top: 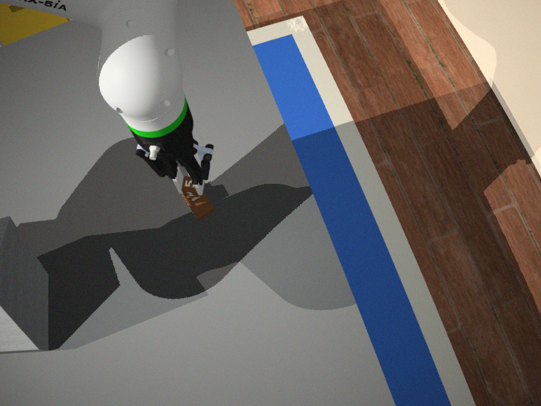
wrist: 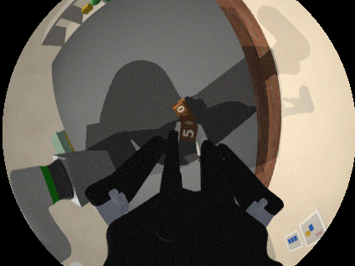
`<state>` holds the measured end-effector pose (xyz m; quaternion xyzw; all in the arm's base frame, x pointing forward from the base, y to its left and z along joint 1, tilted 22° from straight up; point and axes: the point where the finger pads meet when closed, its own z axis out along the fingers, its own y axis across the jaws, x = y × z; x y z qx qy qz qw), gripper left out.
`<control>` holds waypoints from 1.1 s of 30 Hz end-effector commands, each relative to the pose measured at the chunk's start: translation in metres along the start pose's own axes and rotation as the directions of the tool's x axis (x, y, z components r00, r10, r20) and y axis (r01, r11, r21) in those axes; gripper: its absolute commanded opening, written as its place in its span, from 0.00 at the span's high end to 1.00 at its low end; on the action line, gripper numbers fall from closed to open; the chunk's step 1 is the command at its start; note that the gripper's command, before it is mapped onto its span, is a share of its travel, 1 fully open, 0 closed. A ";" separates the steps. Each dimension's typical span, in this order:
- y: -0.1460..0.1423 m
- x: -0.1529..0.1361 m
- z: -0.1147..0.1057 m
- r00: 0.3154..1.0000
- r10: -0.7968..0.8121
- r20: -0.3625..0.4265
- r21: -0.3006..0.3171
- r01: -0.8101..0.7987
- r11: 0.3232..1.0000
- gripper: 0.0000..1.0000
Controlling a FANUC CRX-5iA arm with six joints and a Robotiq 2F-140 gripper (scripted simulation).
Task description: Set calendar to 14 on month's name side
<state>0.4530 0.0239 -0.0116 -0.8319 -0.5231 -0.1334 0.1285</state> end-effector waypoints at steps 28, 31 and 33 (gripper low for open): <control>0.000 0.000 0.000 0.787 -0.617 -0.014 -0.004 0.617 0.787 0.84; 0.000 0.000 0.000 0.787 -0.617 -0.014 -0.004 0.617 0.787 0.84; 0.000 0.000 0.000 0.787 -0.617 -0.014 -0.004 0.617 0.787 0.84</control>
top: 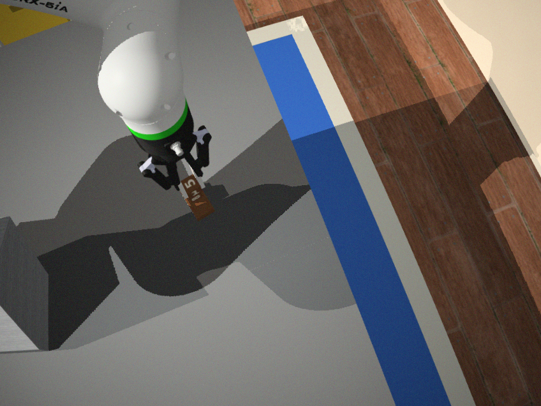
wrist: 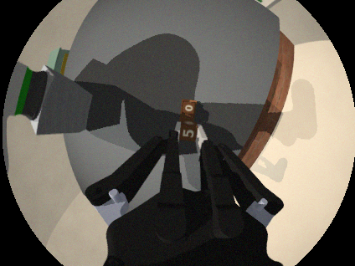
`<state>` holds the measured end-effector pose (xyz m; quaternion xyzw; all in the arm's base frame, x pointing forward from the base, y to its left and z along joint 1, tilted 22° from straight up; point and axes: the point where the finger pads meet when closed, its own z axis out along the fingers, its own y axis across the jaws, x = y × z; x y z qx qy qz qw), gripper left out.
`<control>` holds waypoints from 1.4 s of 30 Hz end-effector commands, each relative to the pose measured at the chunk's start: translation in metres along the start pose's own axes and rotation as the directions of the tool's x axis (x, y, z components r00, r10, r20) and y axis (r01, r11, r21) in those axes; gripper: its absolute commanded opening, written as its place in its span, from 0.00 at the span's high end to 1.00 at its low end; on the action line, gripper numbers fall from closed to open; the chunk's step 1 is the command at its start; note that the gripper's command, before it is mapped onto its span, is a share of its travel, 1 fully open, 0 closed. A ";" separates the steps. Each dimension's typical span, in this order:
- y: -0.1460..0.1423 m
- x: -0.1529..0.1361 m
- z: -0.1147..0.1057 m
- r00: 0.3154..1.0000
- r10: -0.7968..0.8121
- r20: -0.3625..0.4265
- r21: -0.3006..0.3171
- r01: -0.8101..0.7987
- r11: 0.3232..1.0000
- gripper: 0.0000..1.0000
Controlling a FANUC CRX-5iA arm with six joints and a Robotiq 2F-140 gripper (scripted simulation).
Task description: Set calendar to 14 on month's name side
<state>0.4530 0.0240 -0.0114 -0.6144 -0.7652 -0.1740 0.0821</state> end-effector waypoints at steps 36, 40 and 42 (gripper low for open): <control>0.000 -0.001 0.065 1.000 0.000 0.000 0.000 0.000 1.000 0.84; 0.000 -0.001 0.066 1.000 0.000 0.000 0.000 0.000 1.000 0.84; 0.000 -0.001 0.066 1.000 0.000 0.000 0.000 0.000 1.000 0.84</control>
